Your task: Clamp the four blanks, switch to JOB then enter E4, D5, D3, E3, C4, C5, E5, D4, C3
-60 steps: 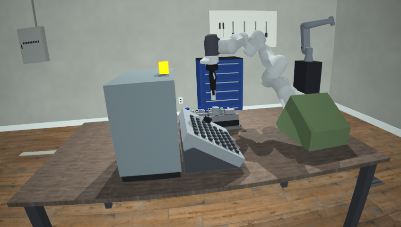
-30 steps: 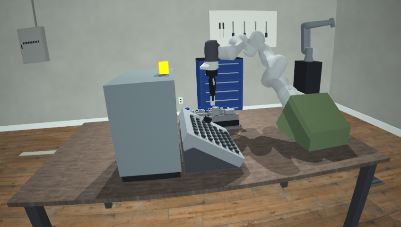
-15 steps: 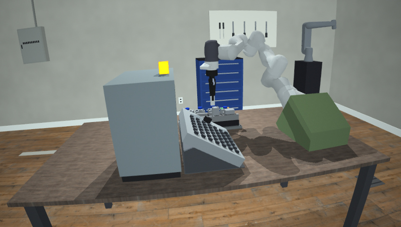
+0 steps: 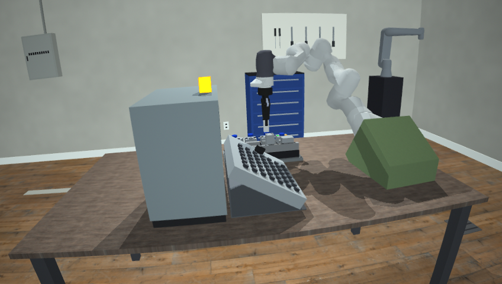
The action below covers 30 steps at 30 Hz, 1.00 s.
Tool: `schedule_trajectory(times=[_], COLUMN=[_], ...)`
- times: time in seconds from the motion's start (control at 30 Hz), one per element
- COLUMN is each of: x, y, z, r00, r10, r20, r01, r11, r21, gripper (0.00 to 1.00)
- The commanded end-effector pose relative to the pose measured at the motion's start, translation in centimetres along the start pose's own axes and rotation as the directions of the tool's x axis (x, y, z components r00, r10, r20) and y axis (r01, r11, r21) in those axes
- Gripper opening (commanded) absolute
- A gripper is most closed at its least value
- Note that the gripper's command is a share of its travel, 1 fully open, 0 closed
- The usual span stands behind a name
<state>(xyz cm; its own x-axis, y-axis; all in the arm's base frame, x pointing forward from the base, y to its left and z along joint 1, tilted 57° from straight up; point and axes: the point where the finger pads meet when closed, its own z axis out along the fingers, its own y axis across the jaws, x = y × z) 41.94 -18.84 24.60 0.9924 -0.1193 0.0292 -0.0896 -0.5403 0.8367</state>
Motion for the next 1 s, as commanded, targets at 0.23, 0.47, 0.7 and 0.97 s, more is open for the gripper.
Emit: schedule_trajectory(times=[0.23,0.47,0.7,0.97], x=[0.0,0.0,0.0,0.0], y=[0.0,0.0,0.0,0.0], z=[0.2,0.5,0.9,1.5], r00=[1.0,1.0,1.0,1.0], r10=[0.002,0.002,0.002,0.002], r20=[-0.001,-0.001,-0.001,-0.001], r01=[-0.002,-0.002,-0.002,-0.002], r11=[1.0,1.0,1.0,1.0], r21=[-0.002,-0.002,-0.002,-0.002], gripper=[0.0,0.0,0.0,0.0])
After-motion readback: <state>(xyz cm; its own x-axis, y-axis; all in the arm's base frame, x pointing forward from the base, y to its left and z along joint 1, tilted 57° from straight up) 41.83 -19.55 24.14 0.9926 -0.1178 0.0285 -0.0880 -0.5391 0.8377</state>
